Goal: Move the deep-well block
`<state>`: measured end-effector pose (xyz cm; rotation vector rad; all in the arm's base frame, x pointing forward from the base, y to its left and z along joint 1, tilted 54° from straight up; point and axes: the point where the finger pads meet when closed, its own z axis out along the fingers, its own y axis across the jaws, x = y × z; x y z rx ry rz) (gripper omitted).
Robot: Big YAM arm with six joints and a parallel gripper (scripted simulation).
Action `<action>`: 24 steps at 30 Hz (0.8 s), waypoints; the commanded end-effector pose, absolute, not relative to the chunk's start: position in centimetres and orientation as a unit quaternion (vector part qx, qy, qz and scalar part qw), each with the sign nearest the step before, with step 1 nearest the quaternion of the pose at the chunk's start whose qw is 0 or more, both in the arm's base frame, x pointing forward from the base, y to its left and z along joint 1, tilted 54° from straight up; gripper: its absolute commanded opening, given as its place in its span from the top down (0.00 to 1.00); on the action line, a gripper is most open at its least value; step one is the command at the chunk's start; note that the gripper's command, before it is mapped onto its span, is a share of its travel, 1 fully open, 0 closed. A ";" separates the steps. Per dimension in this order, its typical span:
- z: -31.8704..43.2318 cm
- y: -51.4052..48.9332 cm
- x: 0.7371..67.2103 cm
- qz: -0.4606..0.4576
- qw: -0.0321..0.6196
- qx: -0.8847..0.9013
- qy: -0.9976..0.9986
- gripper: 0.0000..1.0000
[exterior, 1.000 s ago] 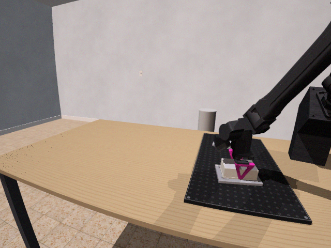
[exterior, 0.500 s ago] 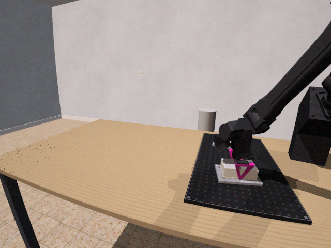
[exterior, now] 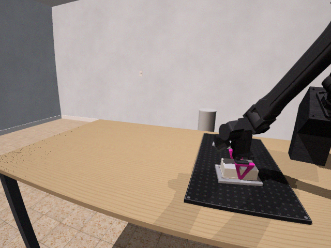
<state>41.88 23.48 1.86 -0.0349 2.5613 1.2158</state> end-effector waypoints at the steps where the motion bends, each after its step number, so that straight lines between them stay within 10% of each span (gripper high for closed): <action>1: 2.9 22.8 42.3 0.423 0.164 -0.010 0.891 1.00; 24: 4.8 19.7 41.3 0.422 0.165 -0.008 0.891 1.00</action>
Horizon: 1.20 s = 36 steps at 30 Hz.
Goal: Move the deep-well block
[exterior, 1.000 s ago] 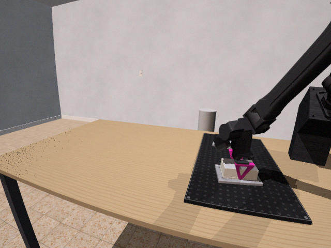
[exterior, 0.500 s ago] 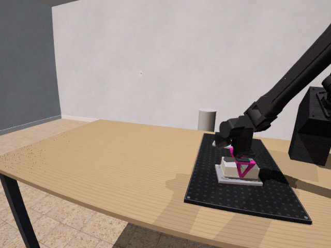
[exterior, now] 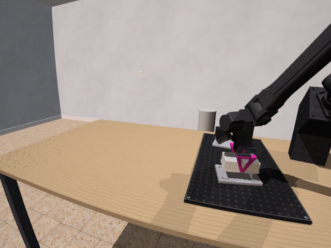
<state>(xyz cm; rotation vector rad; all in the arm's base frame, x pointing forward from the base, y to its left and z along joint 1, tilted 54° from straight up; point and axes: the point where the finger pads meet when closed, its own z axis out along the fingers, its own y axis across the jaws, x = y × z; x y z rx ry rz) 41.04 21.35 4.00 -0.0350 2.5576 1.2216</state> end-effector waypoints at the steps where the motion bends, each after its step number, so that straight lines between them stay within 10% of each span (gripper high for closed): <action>1: 4.9 19.6 41.2 0.422 0.164 -0.008 0.891 1.00; 36: 7.9 16.0 40.2 0.422 0.167 -0.009 0.891 1.00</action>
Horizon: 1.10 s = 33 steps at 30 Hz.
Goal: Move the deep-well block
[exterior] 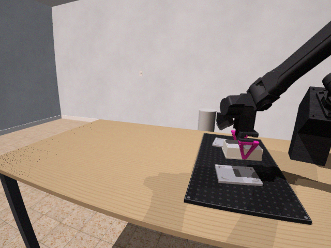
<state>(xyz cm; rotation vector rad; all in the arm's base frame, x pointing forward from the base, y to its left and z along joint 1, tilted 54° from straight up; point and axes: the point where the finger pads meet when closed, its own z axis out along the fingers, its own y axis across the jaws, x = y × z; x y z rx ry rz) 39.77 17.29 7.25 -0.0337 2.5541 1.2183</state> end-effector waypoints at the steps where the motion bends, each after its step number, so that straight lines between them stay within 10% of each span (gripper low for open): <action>1: 7.2 15.9 40.1 0.421 0.159 -0.005 0.893 1.00; 33: 4.1 13.6 40.4 0.442 0.096 0.131 0.882 1.00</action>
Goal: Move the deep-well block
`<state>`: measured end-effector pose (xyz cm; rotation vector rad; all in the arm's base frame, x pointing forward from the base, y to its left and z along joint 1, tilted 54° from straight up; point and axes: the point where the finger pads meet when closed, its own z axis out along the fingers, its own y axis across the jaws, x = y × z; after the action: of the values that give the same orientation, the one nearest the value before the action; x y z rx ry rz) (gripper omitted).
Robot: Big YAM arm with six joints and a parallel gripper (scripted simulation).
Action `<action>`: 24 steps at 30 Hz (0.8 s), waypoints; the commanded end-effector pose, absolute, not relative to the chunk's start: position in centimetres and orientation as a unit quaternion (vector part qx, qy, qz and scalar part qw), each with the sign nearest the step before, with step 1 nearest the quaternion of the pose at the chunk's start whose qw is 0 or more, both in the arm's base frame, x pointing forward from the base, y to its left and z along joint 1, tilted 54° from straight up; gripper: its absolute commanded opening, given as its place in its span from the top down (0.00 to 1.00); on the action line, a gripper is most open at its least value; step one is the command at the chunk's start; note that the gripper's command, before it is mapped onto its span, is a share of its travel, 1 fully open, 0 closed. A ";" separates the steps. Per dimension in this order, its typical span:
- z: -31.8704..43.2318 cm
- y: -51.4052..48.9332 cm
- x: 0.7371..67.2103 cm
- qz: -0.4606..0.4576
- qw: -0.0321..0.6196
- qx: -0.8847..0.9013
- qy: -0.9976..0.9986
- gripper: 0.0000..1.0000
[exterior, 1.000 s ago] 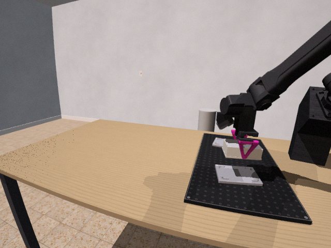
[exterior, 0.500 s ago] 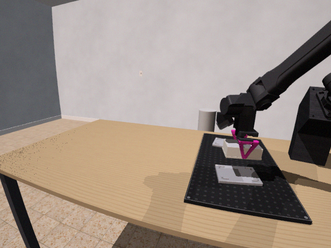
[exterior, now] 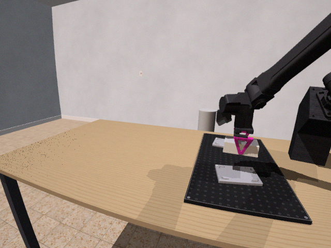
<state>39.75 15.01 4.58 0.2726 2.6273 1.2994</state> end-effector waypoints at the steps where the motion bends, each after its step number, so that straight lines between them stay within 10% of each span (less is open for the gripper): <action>1: 3.8 13.4 40.5 0.442 0.096 0.131 0.882 1.00; 24: -0.8 9.2 41.5 0.440 0.108 0.118 0.883 1.00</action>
<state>38.05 11.95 -2.28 0.3807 2.6943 1.3603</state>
